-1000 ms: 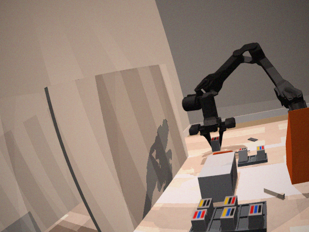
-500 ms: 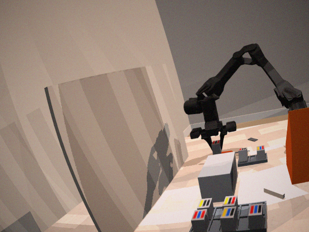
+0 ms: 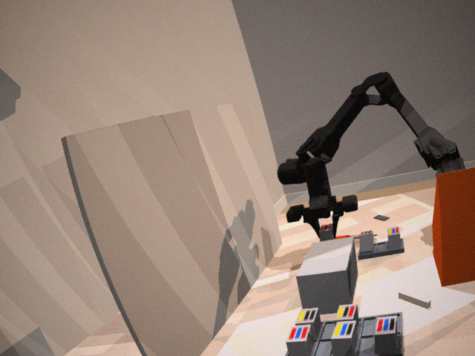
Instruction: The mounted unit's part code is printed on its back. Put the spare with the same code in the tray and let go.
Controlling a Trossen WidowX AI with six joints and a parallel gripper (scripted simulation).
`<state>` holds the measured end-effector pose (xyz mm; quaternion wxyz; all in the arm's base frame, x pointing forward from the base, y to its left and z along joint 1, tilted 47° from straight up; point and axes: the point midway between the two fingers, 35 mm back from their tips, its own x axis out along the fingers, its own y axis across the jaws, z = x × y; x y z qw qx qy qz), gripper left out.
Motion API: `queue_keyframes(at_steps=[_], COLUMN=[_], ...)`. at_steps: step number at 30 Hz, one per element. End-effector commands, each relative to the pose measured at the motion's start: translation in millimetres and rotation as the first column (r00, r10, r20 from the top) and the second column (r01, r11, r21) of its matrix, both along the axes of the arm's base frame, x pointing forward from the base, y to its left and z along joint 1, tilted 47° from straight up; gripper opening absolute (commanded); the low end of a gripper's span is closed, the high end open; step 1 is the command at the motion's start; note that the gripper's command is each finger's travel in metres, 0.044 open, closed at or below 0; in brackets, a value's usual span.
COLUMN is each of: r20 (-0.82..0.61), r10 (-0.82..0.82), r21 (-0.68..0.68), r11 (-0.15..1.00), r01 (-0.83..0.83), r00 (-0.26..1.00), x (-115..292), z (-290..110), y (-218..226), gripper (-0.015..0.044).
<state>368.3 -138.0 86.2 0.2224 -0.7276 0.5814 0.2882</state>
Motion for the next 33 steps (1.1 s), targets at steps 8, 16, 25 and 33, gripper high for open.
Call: queue_keyframes(at_steps=[8,16,25,33], r20=[-0.009,-0.008,-0.008,-0.001], r10=[0.006,0.006,0.006,0.0], r21=[0.001,-0.002,-0.005,-0.01], r11=[1.0,1.0,1.0,1.0], r01=[-0.006,-0.006,-0.006,0.0], r00=[1.0,1.0,1.0,1.0], x=[0,0,-1,-2], z=[-10,-15,-20,-17], y=[-8,-14,-21,-22], gripper=[0.0,0.0,0.0,0.0105])
